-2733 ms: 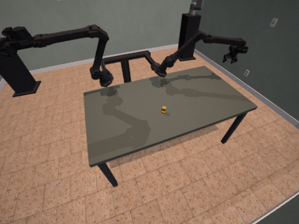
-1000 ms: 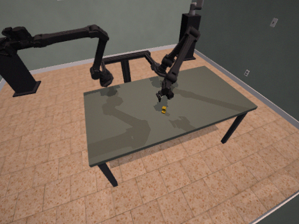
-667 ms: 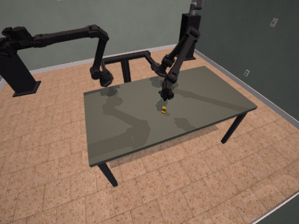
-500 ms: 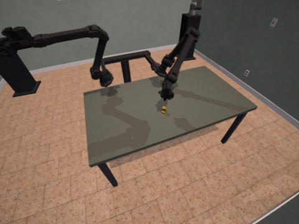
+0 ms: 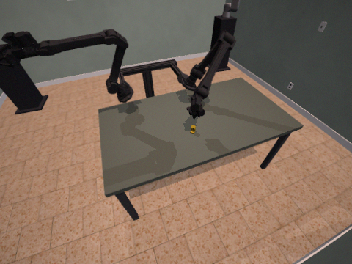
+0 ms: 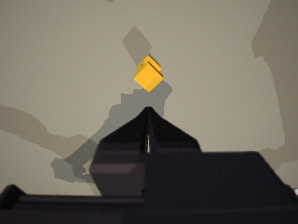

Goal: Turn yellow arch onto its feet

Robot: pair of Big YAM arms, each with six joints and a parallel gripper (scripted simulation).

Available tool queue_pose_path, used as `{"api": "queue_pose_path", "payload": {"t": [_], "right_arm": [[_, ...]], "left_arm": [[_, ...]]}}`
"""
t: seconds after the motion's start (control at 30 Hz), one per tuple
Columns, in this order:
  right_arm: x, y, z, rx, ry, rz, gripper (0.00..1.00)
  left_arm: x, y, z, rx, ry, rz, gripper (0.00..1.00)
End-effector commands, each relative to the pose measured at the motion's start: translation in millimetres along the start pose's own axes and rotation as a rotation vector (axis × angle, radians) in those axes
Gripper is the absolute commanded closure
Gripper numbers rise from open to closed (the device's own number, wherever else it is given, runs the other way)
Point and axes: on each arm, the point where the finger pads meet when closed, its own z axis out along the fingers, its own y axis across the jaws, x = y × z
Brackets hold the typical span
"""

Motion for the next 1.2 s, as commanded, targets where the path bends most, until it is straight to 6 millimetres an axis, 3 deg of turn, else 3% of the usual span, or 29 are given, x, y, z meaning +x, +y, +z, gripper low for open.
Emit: {"api": "queue_pose_path", "payload": {"t": [0.0, 0.2, 0.23, 0.57, 0.7, 0.97, 1.13, 1.17], "right_arm": [[-7.8, -3.8, -5.1, 0.008, -0.011, 0.002, 0.0], [-7.8, -3.8, -5.1, 0.008, -0.011, 0.002, 0.0], [-7.8, -3.8, -5.1, 0.008, -0.011, 0.002, 0.0], [-7.8, -3.8, -5.1, 0.008, -0.011, 0.002, 0.0], [-7.8, -3.8, -5.1, 0.008, -0.011, 0.002, 0.0], [-7.8, -3.8, -5.1, 0.008, -0.011, 0.002, 0.0], [-7.8, -3.8, -5.1, 0.008, -0.011, 0.002, 0.0], [-7.8, -3.8, -5.1, 0.008, -0.011, 0.002, 0.0]], "left_arm": [[-5.0, -3.0, -6.3, 0.013, -0.029, 0.006, 1.0], [-5.0, -3.0, -6.3, 0.013, -0.029, 0.006, 1.0], [-4.5, -2.4, -6.3, 0.013, -0.029, 0.006, 0.0], [2.9, 14.9, -8.0, 0.16, -0.131, 0.153, 0.0], [14.4, 26.8, -18.0, 0.265, -0.309, 0.342, 0.0], [36.8, 47.3, -43.8, 0.283, -0.603, 0.566, 0.0], [38.8, 48.8, -46.1, 0.278, -0.709, 0.668, 0.0], [43.5, 45.8, -38.9, 0.279, -0.72, 0.723, 0.0]]}}
